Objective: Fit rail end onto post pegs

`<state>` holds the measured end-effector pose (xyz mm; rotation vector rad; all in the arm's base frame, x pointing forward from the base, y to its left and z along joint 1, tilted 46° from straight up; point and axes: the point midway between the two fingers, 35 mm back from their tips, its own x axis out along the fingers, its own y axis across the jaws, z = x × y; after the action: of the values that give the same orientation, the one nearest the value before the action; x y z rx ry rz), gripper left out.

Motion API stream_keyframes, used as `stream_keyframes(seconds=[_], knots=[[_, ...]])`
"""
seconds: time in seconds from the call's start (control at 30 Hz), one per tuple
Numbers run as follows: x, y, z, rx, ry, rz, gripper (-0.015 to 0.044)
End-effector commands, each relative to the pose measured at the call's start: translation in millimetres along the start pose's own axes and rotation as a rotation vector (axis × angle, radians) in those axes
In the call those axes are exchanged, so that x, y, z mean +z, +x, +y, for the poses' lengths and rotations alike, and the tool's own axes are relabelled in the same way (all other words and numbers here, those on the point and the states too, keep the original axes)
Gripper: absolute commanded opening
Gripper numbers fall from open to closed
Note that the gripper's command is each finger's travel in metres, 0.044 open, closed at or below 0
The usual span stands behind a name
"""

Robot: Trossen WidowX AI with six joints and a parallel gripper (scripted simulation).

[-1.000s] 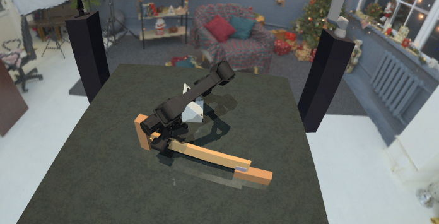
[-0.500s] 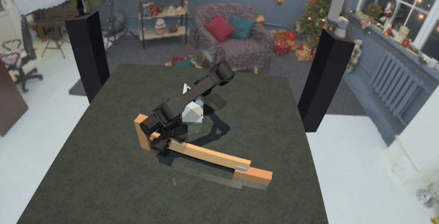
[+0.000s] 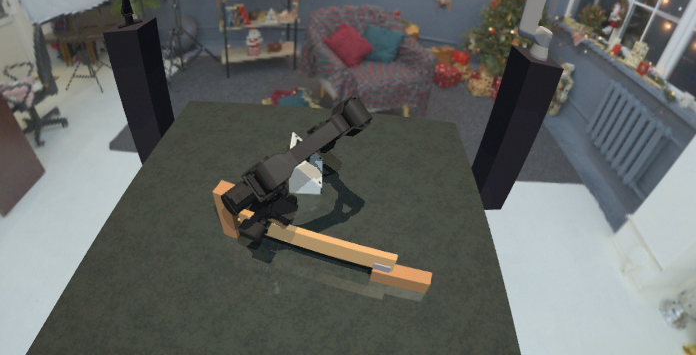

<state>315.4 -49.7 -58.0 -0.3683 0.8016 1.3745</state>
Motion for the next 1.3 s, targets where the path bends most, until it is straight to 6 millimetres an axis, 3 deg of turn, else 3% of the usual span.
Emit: stream_keyframes(seconds=[0.0, 1.27], knots=[[-4.0, -4.7, -0.8, -0.01, 0.002, 0.006, 0.0], [3.1, -3.5, -1.5, -0.01, 0.002, 0.006, 0.0]])
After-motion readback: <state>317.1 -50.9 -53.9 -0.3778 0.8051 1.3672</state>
